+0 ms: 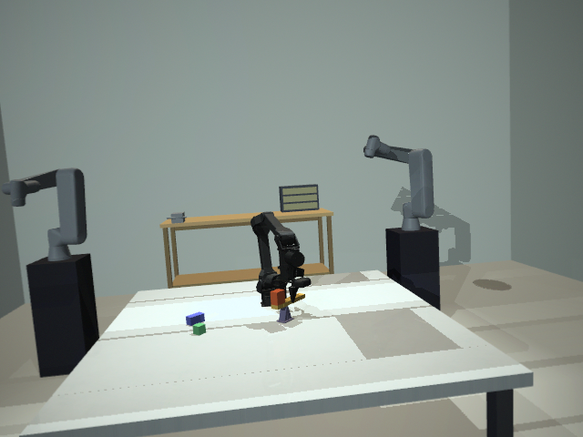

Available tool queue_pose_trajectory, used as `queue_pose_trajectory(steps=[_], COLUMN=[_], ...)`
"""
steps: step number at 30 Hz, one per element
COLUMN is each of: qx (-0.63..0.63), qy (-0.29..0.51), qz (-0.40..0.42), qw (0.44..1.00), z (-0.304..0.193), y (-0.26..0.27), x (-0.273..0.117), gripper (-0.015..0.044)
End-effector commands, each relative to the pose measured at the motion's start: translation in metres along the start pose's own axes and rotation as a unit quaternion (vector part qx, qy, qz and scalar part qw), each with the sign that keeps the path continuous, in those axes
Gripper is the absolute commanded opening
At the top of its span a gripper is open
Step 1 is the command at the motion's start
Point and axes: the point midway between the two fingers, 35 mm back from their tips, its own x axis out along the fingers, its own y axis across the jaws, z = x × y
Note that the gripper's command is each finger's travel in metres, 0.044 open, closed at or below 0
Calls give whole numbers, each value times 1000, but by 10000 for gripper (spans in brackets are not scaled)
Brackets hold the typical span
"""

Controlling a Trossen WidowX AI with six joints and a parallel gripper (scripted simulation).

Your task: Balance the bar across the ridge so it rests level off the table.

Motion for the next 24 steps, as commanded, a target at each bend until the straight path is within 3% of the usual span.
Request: queue_pose_trajectory(steps=[1,24], qx=[0,0], qy=[0,0], qz=[0,0], qw=[1000,1000], z=[0,0], y=[0,0], x=[0,0], gripper=[171,185])
